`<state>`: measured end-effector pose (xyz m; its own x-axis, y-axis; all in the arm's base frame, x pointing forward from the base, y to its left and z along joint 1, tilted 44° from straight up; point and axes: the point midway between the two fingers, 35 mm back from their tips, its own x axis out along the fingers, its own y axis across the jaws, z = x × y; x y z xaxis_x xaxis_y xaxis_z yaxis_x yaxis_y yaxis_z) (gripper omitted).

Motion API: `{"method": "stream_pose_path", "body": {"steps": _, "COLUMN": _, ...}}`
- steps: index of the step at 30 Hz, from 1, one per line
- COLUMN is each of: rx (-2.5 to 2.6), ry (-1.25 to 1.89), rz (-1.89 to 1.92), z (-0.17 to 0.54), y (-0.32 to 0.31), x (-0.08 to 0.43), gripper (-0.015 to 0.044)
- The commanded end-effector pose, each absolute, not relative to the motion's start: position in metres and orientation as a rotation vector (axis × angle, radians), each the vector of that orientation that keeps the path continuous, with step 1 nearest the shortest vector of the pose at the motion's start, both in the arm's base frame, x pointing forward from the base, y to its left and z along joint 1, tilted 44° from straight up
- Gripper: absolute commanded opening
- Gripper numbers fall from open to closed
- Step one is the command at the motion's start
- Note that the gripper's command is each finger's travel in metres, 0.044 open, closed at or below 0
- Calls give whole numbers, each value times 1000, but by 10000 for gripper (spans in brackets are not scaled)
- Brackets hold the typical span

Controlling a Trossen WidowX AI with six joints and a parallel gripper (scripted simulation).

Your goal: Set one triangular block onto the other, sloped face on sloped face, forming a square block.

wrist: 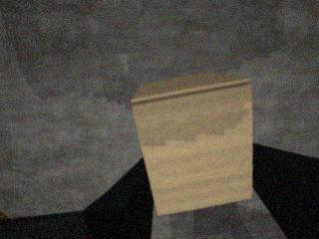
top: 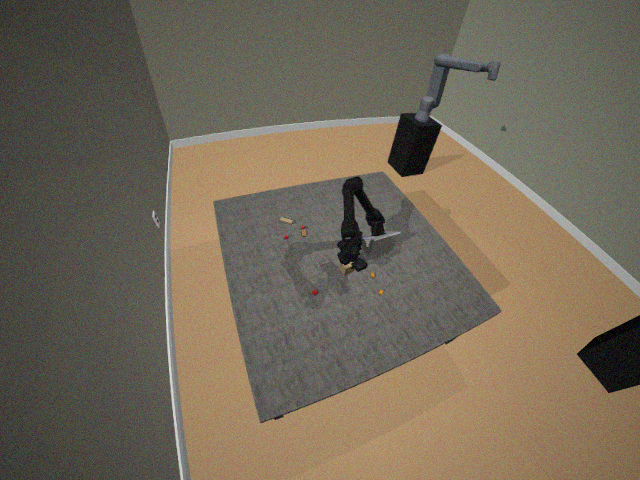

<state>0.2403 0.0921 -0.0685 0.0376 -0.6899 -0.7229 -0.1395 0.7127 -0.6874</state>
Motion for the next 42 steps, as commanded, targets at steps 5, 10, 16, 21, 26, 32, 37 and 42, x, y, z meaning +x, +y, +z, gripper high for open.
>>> {"method": "stream_pose_path", "body": {"steps": 5, "rx": -720, "ry": 1498, "rz": -480, "z": -69, "y": 92, "x": 241, "gripper": 0}}
{"method": "stream_pose_path", "body": {"steps": 10, "rx": -720, "ry": 1498, "rz": -480, "z": -69, "y": 91, "x": 241, "gripper": 0}}
{"method": "stream_pose_path", "body": {"steps": 16, "rx": -719, "ry": 1497, "rz": -481, "z": -70, "y": 91, "x": 242, "gripper": 0}}
{"method": "stream_pose_path", "body": {"steps": 21, "rx": -713, "ry": 1500, "rz": -482, "z": -69, "y": 91, "x": 241, "gripper": 0}}
{"method": "stream_pose_path", "body": {"steps": 26, "rx": -713, "ry": 1501, "rz": -482, "z": -69, "y": 91, "x": 241, "gripper": 26}}
{"method": "stream_pose_path", "body": {"steps": 32, "rx": -713, "ry": 1501, "rz": -482, "z": -69, "y": 91, "x": 241, "gripper": 184}}
{"method": "stream_pose_path", "body": {"steps": 37, "rx": -713, "ry": 1501, "rz": -482, "z": -69, "y": 91, "x": 241, "gripper": 315}}
{"method": "stream_pose_path", "body": {"steps": 42, "rx": -713, "ry": 1501, "rz": -482, "z": -69, "y": 91, "x": 241, "gripper": 440}}
